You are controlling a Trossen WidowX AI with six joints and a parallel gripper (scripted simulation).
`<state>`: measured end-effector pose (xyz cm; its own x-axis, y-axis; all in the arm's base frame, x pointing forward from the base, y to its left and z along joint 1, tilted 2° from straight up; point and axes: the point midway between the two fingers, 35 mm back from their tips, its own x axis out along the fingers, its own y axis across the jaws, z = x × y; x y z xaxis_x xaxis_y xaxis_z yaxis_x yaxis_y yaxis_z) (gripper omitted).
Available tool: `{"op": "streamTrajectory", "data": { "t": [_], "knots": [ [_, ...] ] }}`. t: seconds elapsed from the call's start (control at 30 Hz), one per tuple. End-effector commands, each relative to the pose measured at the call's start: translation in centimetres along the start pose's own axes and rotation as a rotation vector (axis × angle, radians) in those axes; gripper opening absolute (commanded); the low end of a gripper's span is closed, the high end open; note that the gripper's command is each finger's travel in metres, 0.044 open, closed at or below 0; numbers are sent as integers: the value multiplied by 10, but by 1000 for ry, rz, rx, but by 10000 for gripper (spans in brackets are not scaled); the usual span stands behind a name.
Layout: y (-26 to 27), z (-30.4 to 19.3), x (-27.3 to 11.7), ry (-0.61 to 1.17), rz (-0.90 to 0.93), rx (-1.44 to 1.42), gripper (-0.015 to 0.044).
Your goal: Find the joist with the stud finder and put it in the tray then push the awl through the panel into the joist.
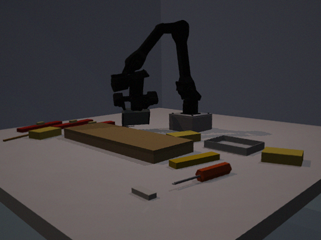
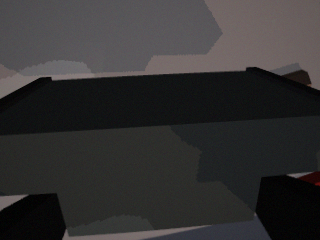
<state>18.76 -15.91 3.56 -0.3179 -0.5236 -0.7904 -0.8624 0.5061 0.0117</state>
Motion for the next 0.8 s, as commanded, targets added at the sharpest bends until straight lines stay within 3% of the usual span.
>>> {"op": "streamTrajectory", "data": {
  "t": [0.0,0.77],
  "knots": [
    [-1,0,-1,42,-2,2,0],
    [0,4,0,194,-3,5,0]
  ]
}}
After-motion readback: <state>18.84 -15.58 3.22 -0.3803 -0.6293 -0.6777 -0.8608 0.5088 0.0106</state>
